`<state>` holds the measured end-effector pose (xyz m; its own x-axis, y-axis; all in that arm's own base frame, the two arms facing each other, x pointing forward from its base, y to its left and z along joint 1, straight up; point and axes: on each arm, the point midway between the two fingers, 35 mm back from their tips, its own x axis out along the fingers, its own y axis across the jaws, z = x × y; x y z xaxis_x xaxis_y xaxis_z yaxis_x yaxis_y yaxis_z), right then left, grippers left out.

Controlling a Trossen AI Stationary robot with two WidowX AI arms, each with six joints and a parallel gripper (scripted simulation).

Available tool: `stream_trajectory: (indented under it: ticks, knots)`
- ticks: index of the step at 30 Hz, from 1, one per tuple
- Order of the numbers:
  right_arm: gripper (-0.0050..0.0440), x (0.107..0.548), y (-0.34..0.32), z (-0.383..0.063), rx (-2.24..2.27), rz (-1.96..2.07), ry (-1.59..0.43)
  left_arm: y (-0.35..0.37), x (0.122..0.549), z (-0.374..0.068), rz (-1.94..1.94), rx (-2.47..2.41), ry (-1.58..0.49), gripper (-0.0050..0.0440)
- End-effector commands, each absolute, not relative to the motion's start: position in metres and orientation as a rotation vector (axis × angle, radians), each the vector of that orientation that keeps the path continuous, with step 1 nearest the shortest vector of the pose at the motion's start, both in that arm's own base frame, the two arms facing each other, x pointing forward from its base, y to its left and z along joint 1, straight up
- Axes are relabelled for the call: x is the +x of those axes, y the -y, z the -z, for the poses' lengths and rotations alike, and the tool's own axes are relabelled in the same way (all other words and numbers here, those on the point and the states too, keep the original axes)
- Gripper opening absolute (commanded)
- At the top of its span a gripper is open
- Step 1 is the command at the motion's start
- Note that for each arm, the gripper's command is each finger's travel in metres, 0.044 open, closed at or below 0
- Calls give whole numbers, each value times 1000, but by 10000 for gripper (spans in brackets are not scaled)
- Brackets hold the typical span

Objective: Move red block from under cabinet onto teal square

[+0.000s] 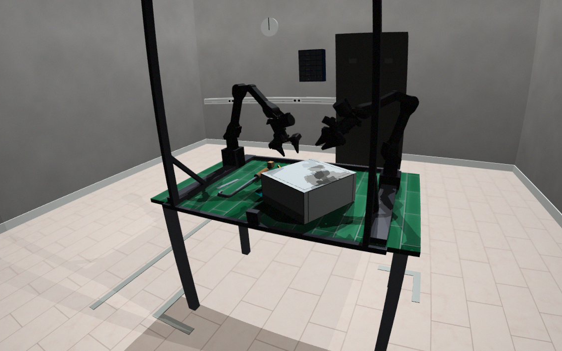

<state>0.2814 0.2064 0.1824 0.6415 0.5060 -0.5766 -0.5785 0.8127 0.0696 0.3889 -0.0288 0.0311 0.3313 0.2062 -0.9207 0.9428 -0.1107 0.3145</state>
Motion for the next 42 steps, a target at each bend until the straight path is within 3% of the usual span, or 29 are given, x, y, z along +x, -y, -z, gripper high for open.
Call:
stream_trajectory:
  ticks: [1,14,25,34,42]
  knots:
    - [440,302,-187,-187,-110,-563,-502,66,404,-20,945,1779,-942,440]
    - [440,316,-164,-183,-116,-498,-428,152,410,8,1038,2225,-641,440]
    - [440,317,-166,-189,-111,-499,-416,238,389,29,1036,2630,-297,440]
    - [440,317,-166,-186,-111,-500,-424,280,371,34,942,2855,-113,440]
    - [440,317,-166,-186,-111,-500,-424,300,372,32,735,3002,-76,440]
